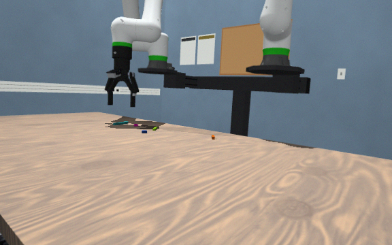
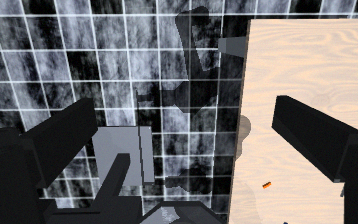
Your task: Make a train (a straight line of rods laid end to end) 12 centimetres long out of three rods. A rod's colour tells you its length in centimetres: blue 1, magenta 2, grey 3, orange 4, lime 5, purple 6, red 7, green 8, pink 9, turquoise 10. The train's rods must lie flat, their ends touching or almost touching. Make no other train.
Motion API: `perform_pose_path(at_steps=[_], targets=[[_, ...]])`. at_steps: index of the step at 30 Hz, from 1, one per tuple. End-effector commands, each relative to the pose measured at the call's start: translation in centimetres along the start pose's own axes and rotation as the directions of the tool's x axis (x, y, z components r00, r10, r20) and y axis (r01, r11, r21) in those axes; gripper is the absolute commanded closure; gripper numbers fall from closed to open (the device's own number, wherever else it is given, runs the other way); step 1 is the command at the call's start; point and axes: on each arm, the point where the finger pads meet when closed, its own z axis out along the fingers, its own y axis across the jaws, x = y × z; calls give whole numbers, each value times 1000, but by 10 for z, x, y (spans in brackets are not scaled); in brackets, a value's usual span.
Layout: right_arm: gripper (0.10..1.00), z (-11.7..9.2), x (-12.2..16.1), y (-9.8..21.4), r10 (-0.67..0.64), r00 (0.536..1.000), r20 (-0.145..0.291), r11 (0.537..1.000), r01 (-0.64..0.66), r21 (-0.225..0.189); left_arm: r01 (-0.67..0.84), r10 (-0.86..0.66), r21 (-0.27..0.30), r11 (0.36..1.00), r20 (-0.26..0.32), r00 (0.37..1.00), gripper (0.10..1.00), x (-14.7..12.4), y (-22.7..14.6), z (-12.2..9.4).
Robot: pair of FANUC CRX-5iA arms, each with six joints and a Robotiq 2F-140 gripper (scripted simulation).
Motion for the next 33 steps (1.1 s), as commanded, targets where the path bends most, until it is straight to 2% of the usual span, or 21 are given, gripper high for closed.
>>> perform_pose_path(at_steps=[1, 33], targets=[[867, -1, 1, 0, -1, 1000, -1, 1000, 1, 1, 0, 0, 0, 1000, -2, 1000, 98, 0, 0, -1], [867, 2, 1, 0, -1, 1000, -1, 1000, 1, 1, 0, 0, 0, 1000, -2, 1000, 98, 0, 0, -1]])
